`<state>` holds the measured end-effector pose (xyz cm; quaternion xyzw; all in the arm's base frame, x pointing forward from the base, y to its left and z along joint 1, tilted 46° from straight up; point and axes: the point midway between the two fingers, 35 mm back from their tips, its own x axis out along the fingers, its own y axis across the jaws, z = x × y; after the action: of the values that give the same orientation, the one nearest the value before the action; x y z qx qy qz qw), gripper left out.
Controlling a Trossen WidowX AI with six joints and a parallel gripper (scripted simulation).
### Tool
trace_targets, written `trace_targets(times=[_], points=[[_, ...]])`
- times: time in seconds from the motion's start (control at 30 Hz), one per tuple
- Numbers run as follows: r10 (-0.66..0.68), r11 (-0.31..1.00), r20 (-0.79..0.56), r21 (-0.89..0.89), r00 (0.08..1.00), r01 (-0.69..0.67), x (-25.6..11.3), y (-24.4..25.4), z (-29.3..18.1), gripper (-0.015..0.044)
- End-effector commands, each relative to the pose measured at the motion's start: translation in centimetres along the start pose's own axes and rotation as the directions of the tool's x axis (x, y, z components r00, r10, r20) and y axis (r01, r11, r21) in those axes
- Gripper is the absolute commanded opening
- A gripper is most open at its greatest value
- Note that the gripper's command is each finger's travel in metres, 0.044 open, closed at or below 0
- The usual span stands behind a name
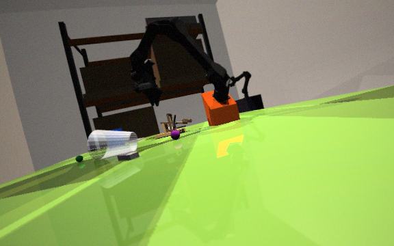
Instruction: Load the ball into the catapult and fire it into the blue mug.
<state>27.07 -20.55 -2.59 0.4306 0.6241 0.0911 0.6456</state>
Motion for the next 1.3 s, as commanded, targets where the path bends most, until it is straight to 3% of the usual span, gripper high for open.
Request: trace_targets(times=[0.0,0.7,1.27], points=[[-0.007,0.990,-0.005,-0.139,1.000,0.006,0.8,2.6,0.1,0.0300],[-0.046,0.707,0.005,-0.706,0.999,0.036,3.5,12.9,-1.7,0.0300],[-0.016,0.210,-0.001,-0.978,1.000,0.002,6.4,20.6,-5.8,0.0300]])
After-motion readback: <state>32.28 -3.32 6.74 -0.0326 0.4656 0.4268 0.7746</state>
